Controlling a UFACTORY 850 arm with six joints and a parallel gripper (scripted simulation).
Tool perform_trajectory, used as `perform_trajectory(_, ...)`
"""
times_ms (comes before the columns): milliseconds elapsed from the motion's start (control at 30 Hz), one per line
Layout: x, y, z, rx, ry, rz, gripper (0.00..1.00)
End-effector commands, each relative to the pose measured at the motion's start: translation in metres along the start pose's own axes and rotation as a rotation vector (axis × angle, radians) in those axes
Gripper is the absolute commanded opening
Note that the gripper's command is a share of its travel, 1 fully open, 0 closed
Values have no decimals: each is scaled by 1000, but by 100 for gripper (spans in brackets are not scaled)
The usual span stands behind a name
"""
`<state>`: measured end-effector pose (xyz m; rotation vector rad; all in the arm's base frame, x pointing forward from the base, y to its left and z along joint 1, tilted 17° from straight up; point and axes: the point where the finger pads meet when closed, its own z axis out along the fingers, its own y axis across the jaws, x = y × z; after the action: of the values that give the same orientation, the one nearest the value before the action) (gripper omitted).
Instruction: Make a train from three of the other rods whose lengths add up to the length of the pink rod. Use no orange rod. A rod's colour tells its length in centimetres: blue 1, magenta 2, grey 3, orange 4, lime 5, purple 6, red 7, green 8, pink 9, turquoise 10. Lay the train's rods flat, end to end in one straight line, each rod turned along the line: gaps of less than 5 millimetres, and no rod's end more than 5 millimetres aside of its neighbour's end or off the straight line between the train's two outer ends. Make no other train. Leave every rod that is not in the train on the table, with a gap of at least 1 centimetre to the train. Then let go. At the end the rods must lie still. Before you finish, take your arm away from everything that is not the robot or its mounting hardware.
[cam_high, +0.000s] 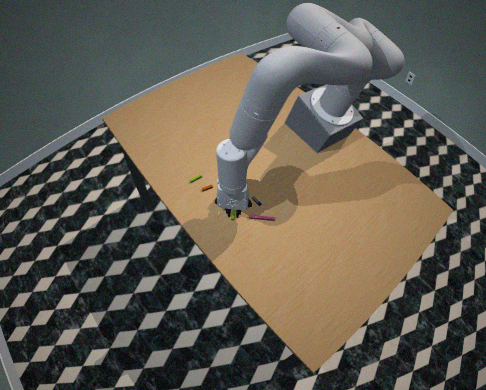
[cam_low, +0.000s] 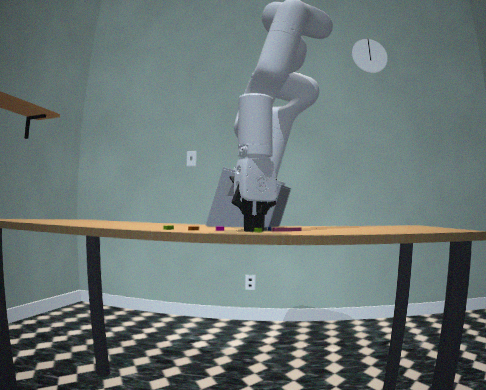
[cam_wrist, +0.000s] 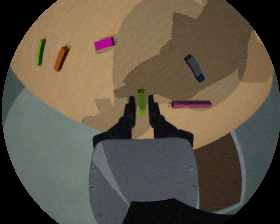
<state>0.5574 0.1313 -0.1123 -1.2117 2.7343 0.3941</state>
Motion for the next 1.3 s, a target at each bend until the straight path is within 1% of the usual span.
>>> perform_trajectory(0, -1, -1, -1, 1, -1, 0, 24)
perform_trajectory(633, -1, -1, -1, 1, -1, 0, 24)
perform_trajectory(667, -1, -1, -1, 1, -1, 0, 4)
perform_trajectory(1267, -1, -1, -1, 1, -1, 0, 4)
